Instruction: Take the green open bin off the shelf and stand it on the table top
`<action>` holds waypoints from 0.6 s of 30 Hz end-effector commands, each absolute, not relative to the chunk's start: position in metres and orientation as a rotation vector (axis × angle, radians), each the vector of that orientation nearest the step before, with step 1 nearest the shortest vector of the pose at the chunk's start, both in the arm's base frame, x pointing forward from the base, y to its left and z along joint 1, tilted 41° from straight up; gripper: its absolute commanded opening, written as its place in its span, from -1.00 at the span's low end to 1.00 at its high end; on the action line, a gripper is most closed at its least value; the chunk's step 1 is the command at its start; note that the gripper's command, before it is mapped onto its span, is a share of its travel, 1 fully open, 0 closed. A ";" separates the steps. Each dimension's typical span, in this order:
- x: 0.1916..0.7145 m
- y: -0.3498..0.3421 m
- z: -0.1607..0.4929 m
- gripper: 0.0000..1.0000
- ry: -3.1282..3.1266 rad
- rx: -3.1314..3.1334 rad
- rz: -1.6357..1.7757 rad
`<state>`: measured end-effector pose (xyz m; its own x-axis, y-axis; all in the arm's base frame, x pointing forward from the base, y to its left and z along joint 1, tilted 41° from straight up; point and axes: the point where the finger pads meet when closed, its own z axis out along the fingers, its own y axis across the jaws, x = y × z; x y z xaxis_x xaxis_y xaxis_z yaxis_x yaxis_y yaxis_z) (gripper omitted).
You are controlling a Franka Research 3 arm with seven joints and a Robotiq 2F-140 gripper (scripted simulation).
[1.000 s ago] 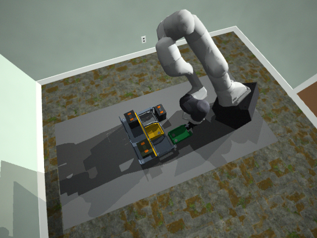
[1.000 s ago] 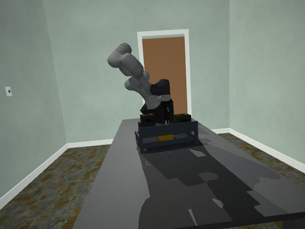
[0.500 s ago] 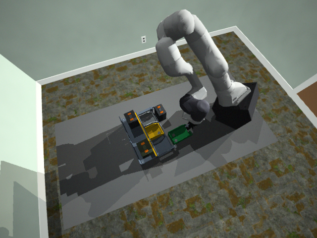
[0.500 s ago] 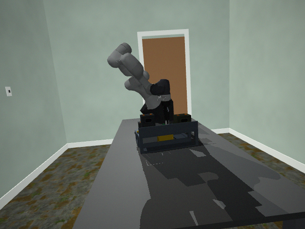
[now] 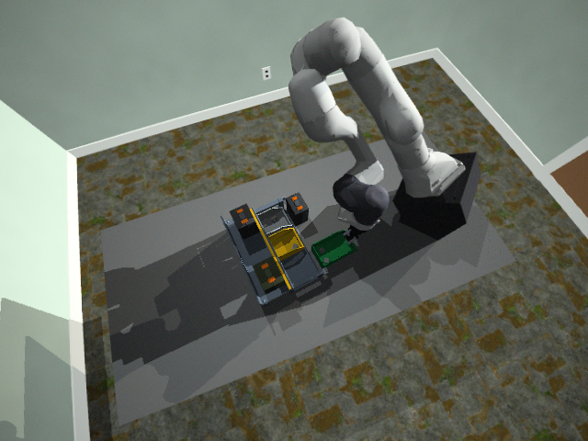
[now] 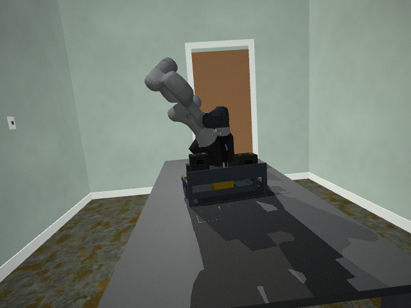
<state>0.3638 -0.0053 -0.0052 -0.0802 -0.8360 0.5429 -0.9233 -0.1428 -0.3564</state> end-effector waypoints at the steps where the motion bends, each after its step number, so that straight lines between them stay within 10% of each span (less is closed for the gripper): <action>1: 0.365 -0.007 -0.005 -1.00 -1.971 2.032 1.031; 18: 0.365 -0.007 -0.005 -1.00 -1.971 2.032 1.031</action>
<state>0.3639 -0.0053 -0.0052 -0.0805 -0.8360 0.5428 -0.9233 -0.1426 -0.3566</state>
